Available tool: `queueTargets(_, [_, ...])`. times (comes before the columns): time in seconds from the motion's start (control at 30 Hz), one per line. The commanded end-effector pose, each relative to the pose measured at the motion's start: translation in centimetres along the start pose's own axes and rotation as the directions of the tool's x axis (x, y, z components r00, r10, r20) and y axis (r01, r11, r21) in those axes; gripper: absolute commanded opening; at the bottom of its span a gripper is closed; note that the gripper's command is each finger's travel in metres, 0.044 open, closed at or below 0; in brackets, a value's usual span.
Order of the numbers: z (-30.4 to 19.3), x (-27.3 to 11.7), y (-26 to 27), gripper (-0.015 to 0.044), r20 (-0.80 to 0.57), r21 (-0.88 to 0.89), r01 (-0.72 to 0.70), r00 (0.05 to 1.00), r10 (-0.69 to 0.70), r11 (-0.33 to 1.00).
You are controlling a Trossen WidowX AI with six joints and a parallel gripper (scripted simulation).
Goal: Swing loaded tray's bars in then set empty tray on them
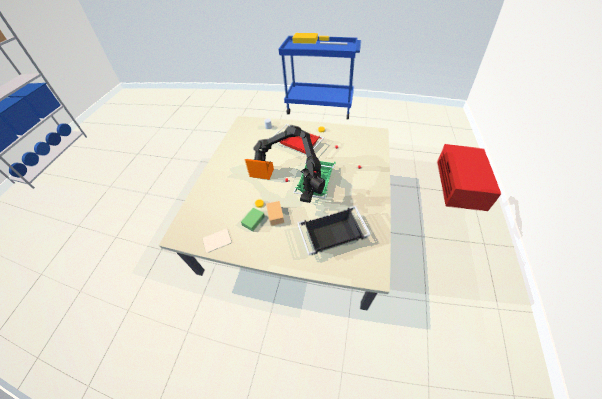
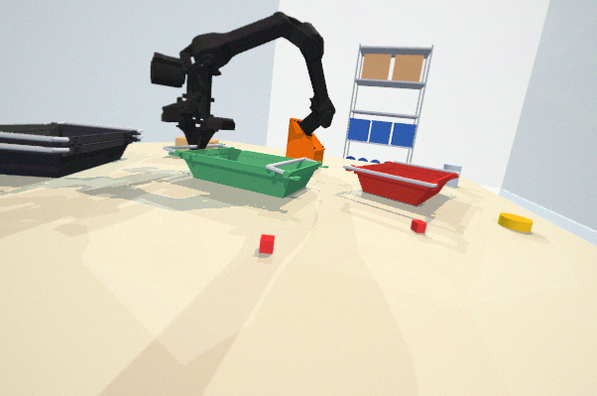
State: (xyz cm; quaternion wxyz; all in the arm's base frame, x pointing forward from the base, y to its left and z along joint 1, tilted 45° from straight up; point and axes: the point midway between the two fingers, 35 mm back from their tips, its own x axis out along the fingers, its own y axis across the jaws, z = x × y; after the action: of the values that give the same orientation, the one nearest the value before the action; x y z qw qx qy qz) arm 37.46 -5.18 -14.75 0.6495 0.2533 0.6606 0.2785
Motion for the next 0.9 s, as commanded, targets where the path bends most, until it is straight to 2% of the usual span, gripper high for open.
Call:
queueTargets(0.0, [0.0, -0.3, 0.3, 0.0080, 0.001, 0.006, -0.004, 1.000, 0.004, 1.000])
queueTargets(0.17, [0.0, -2.2, 1.4, 0.0080, 0.001, 0.006, -0.004, 1.000, 0.004, 1.000])
queueTargets(0.43, [0.0, -3.1, 3.2, 0.0080, 0.000, 0.007, -0.004, 1.000, 0.004, 1.000])
queueTargets(0.87, [0.0, -1.6, 7.0, 0.0080, 0.000, 0.007, -0.007, 1.000, 0.007, 1.000])
